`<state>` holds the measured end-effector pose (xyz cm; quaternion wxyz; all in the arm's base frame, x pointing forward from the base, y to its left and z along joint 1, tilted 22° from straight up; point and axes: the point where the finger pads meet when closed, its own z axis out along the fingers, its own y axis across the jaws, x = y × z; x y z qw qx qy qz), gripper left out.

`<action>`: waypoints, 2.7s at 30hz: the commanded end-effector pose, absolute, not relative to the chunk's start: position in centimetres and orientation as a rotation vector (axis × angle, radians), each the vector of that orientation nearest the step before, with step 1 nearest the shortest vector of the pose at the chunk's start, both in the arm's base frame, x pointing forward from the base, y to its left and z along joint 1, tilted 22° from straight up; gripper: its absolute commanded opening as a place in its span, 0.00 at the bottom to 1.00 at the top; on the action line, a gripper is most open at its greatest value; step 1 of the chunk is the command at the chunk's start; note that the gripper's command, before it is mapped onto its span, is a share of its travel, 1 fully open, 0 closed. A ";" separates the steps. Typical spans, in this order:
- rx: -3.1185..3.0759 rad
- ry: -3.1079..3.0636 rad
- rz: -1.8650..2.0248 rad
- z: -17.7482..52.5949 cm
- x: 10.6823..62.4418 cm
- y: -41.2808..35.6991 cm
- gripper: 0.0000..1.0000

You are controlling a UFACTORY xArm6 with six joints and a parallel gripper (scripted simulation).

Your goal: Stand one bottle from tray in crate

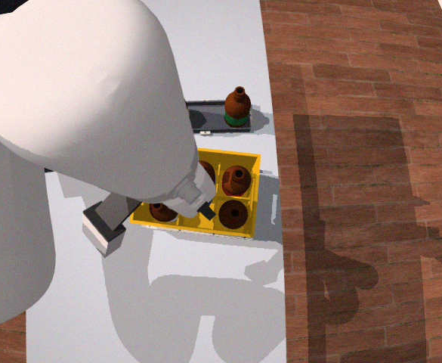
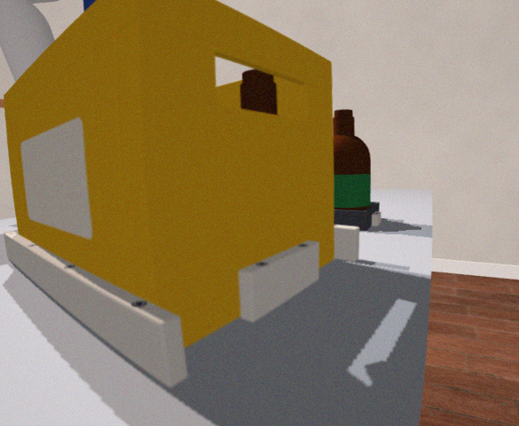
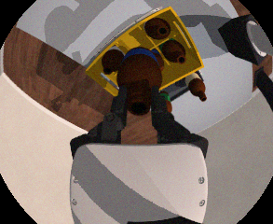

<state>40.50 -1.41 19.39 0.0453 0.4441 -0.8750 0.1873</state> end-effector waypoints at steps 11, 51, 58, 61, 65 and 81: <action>1.358 -2.676 0.575 19.9 40.7 -2.2 0.00; 1.358 -2.676 0.575 20.1 40.7 -2.8 0.00; 1.358 -2.676 0.575 20.1 40.7 -2.8 0.00; 1.358 -2.676 0.575 20.1 40.7 -2.8 0.00; 1.358 -2.676 0.575 20.1 40.7 -2.8 0.00; 1.358 -2.676 0.575 19.5 40.8 -3.1 0.00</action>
